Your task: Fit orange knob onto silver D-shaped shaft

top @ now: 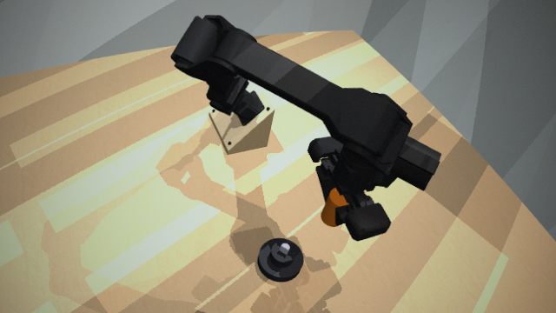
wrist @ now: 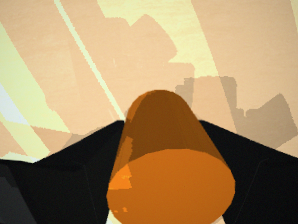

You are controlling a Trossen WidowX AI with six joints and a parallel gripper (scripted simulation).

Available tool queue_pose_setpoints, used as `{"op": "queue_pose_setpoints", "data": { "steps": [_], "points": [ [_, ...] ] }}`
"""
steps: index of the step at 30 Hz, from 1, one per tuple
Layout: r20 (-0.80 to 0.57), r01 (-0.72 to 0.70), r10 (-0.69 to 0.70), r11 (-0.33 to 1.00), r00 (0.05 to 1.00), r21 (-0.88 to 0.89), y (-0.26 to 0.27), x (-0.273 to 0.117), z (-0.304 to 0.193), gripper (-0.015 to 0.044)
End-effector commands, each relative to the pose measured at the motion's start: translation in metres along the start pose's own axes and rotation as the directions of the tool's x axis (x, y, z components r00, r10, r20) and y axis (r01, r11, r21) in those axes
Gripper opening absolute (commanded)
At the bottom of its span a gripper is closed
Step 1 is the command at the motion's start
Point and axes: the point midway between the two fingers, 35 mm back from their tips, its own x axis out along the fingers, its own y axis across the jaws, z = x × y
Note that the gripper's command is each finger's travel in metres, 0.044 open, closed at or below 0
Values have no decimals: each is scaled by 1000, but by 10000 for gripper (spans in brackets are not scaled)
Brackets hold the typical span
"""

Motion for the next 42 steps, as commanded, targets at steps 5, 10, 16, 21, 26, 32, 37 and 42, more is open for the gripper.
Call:
{"op": "queue_pose_setpoints", "data": {
  "steps": [5, 10, 16, 21, 26, 32, 37, 42],
  "points": [
    [-4, 12, -12, 1000, 1000, -1, -7, 4, -28, 0],
    [-10, 12, -13, 1000, 1000, -3, -9, 9, -44, 0],
    [-19, 12, -12, 1000, 1000, -5, -11, 14, -63, 0],
    [-27, 11, -11, 1000, 1000, -7, -12, 19, -78, 0],
    [-30, 10, -10, 1000, 999, -3, -12, 20, -82, 0],
    [-30, 14, -10, 993, 999, 115, -11, 20, -82, 0],
    [-30, 18, -11, 965, 999, 263, -12, 20, -84, 0],
    [-30, 21, -11, 921, 999, 389, -13, 20, -86, 0]
  ]
}}
